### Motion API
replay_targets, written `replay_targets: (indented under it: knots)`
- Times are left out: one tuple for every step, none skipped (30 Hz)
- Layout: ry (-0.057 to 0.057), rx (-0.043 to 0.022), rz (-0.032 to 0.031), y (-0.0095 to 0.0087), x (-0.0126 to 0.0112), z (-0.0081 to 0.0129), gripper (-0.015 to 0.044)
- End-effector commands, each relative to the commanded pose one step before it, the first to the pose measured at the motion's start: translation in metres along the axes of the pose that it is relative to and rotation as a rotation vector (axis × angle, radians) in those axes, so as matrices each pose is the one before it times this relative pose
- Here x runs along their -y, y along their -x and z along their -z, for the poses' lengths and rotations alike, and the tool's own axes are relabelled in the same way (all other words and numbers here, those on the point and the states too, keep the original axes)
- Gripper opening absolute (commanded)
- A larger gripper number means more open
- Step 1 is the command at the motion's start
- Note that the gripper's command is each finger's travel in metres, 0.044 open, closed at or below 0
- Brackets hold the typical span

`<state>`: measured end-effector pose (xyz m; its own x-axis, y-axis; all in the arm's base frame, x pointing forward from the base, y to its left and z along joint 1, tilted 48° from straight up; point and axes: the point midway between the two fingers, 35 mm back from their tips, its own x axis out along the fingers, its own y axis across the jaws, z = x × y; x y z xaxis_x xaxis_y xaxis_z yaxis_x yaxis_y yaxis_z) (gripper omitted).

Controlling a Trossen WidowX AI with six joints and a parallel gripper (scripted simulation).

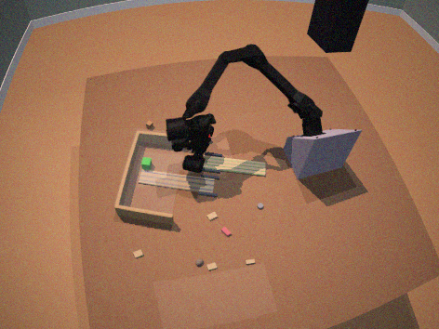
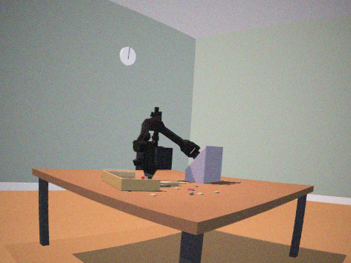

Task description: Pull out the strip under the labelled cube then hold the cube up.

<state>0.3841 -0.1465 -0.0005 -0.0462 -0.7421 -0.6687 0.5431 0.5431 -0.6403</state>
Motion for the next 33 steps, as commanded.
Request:
replay_targets:
  knots:
    - [-0.0006,0.00089,-0.0007,0.00067,-0.00021,-0.00031,0.0171]
    - [0.0,0.0,0.0,0.0,0.0,0.0,0.0145]
    - [0.0,0.0,0.0,0.0,0.0,0.0,0.0138]
    - [0.0,0.0,0.0,0.0,0.0,0.0,0.0132]
    - [0.0,0.0,0.0,0.0,0.0,0.0,0.0125]
    - [0.0,0.0,0.0,0.0,0.0,0.0,0.0118]
    - [0.0,0.0,0.0,0.0,0.0,0.0,0.0112]
    - [0.0,0.0,0.0,0.0,0.0,0.0,0.0105]
    - [0.0,0.0,0.0,0.0,0.0,0.0,0.0098]
    - [0.0,0.0,0.0,0.0,0.0,0.0,0.0072]
    - [0.0,0.0,0.0,0.0,0.0,0.0,0.0046]
    - [0.0001,-0.00005,-0.00005,0.00057,0.00014,0.00063,0.002]
    - [0.0003,-0.00014,-0.00013,0.0017,0.00044,0.0019,0.0]
    - [0.0005,-0.00022,-0.00017,0.0028,0.00077,0.00318,0.0]
    - [0.0006,-0.00025,-0.00015,0.00344,0.00101,0.00401,0.0]
    - [0.0006,-0.00021,-0.00007,0.00338,0.00107,0.00405,0.0]
    - [0.0006,-0.00017,0.0,0.0033,0.00112,0.00409,0.0]
    - [0.0007,-0.00013,0.00008,0.00323,0.00118,0.00412,0.0]
    - [0.0007,-0.00009,0.00015,0.00315,0.00124,0.00415,0.0]
    - [0.0007,-0.00005,0.00023,0.00308,0.00129,0.00418,0.0]
    - [0.0007,-0.00001,0.0003,0.003,0.00135,0.00421,0.0]
    - [0.0006,0.00004,0.00037,0.00291,0.0014,0.00422,0.0]
    - [0.0006,0.00009,0.00044,0.00284,0.00146,0.00426,0.0]
    - [0.0006,0.00013,0.00051,0.00276,0.00151,0.00428,0.0]
    - [0.0006,0.00018,0.00058,0.00268,0.00156,0.00429,0.0]
    - [0.0005,0.00018,0.00051,0.00209,0.00129,0.00344,0.0]
    - [0.0003,0.00012,0.00033,0.00123,0.00079,0.00207,0.0]
    - [0.0001,0.00004,0.00011,0.0004,0.00027,0.00069,0.0]
    - [0.0,0.0,0.0,0.0,0.0,0.0,0.0]
    - [0.0,-0.00002,0.0,0.00001,0.00017,0.00058,0.0]
    - [0.0001,-0.00007,0.0,0.00004,0.00053,0.00175,0.0]
    - [0.0001,-0.00011,0.0,0.00005,0.00089,0.00293,0.0]
    - [0.0001,-0.00013,0.00001,0.00004,0.00111,0.00361,0.0]
